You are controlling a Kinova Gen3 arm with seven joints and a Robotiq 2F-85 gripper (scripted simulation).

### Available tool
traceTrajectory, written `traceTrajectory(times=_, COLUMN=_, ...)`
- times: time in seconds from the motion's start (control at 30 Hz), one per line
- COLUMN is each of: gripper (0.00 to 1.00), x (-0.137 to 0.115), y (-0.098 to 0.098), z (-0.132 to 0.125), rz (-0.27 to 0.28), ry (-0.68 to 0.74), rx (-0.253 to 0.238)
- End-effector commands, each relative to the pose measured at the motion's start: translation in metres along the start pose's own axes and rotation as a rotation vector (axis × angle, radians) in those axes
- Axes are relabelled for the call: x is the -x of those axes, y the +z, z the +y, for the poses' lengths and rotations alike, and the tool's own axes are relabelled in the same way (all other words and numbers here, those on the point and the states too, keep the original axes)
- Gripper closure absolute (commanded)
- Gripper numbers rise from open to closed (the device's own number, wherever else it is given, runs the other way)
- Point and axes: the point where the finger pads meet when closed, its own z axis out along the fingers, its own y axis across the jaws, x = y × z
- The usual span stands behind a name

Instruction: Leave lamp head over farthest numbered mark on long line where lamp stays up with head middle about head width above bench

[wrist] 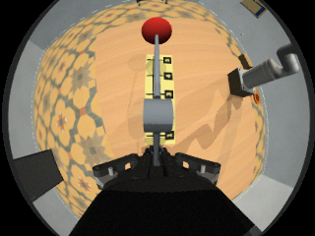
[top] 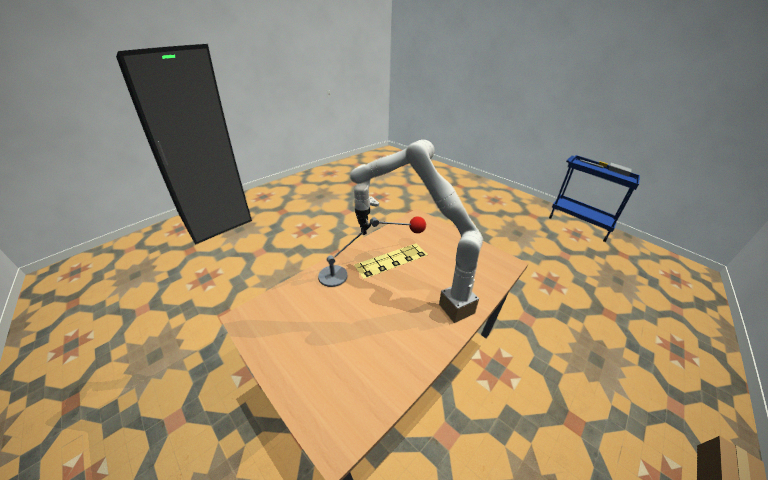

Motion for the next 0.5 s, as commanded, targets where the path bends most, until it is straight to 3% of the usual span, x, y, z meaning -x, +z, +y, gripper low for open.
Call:
traceTrajectory(times=0.0, gripper=1.0, x=0.009, y=-0.015, z=-0.003, rz=-0.016, ry=-0.003, rx=-0.021)
traceTrajectory(times=0.47, gripper=1.0, x=0.023, y=-0.032, z=-0.003, rz=-0.016, ry=-0.003, rx=-0.021)
